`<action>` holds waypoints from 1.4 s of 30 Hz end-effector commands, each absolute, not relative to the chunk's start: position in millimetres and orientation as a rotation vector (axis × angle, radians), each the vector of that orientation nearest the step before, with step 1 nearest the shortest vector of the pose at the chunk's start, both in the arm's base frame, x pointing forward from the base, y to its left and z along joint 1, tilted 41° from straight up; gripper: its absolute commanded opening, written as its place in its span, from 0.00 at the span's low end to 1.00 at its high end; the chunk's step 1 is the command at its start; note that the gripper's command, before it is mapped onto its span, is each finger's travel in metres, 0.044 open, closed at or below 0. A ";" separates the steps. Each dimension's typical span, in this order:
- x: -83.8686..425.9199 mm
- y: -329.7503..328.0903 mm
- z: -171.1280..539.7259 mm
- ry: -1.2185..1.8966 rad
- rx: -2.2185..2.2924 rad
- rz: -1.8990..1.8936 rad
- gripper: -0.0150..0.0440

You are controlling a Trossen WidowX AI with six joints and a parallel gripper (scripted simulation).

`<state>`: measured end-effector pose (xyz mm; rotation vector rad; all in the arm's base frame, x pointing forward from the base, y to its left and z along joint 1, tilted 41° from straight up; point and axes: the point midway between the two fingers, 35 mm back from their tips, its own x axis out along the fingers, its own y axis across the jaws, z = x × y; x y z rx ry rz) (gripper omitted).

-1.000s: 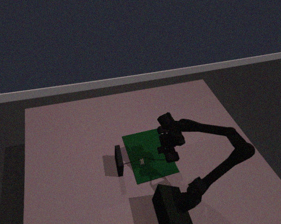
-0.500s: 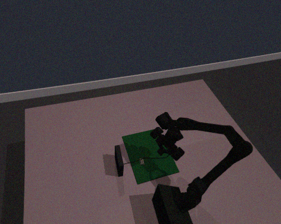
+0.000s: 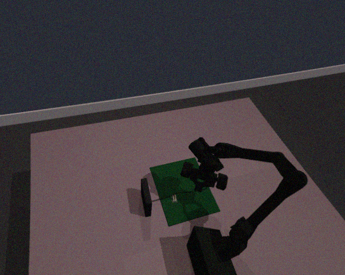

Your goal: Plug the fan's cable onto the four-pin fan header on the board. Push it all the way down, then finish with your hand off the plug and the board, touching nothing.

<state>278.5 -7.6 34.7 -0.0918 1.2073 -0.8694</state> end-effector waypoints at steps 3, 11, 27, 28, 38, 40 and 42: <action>278.2 -6.4 32.7 1.310 -0.261 -0.755 0.25; 277.8 -5.1 31.9 1.429 -0.484 -0.584 0.25; 277.0 -2.6 30.3 1.625 -0.917 -0.193 0.25; 276.9 -2.4 30.2 1.635 -0.943 -0.167 0.25; 276.6 -1.8 29.6 1.677 -1.058 -0.043 0.25; 275.8 -2.7 27.8 1.679 -1.045 -0.032 0.25; 274.7 -4.0 25.1 1.681 -1.025 -0.017 0.25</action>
